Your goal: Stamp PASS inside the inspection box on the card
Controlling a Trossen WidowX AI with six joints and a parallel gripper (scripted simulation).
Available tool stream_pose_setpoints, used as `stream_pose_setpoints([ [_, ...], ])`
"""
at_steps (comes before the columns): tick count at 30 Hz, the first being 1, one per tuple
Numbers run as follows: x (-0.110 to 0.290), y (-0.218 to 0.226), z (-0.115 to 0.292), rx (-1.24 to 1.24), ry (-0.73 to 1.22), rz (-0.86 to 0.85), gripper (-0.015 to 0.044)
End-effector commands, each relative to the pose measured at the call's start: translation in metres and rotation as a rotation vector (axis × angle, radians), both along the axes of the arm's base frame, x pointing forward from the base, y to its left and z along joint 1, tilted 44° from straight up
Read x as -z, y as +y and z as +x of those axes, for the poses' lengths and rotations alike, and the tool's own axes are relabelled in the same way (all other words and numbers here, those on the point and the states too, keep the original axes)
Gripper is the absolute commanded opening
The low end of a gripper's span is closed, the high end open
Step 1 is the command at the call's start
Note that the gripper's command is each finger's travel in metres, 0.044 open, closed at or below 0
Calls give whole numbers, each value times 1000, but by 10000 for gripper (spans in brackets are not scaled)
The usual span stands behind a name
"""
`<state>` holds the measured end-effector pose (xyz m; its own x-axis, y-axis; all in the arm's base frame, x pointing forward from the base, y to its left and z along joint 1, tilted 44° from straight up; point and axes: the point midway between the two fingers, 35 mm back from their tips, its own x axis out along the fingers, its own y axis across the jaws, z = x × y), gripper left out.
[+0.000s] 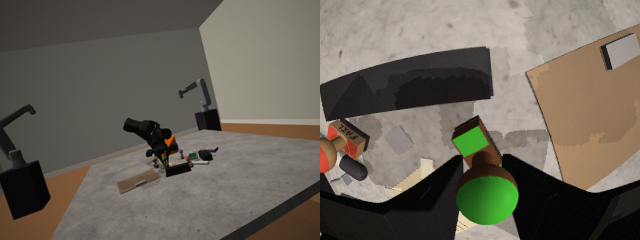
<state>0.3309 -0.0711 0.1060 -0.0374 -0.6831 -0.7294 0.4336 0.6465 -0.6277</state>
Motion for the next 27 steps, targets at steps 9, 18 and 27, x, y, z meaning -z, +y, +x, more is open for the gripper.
stream_pose_setpoints([
  [9, 14, -14, -2, -6, 0, -7, 0],
  [18, 15, -16, -2, 1, 0, -3, 105],
  [27, 14, -14, -2, -1, 0, -2, 254],
])
